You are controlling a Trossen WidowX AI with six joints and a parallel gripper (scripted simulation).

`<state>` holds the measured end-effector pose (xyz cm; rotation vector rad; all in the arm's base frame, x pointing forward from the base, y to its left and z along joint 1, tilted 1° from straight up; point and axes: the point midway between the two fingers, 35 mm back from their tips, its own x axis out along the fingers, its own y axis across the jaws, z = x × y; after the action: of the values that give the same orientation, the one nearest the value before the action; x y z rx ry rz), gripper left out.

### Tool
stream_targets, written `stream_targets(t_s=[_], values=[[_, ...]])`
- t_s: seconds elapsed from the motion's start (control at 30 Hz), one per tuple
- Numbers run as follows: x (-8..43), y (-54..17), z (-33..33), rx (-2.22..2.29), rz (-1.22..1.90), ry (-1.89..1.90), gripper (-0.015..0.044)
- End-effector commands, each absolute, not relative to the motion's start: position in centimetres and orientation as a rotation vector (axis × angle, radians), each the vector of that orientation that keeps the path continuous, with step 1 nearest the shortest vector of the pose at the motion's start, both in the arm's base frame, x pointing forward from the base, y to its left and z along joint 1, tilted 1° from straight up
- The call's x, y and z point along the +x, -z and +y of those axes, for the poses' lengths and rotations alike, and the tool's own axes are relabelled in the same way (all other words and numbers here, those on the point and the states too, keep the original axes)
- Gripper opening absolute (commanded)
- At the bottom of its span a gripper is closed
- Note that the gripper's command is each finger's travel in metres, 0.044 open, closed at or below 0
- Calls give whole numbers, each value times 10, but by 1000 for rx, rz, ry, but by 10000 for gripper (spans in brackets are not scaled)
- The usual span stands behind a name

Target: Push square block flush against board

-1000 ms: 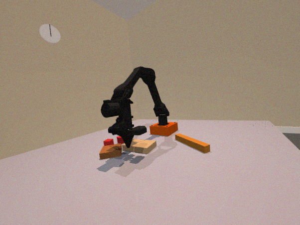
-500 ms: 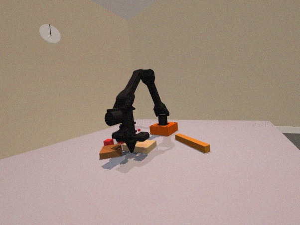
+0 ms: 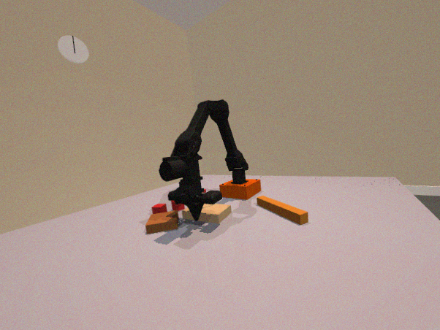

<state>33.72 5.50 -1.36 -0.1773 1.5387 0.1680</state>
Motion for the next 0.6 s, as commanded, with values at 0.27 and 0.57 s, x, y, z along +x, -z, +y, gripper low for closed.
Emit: stream_targets(t_s=[0.27,0.57], values=[[315,16,51,-178,1549,-174,0],[309,17,50,-178,1550,-174,0]])
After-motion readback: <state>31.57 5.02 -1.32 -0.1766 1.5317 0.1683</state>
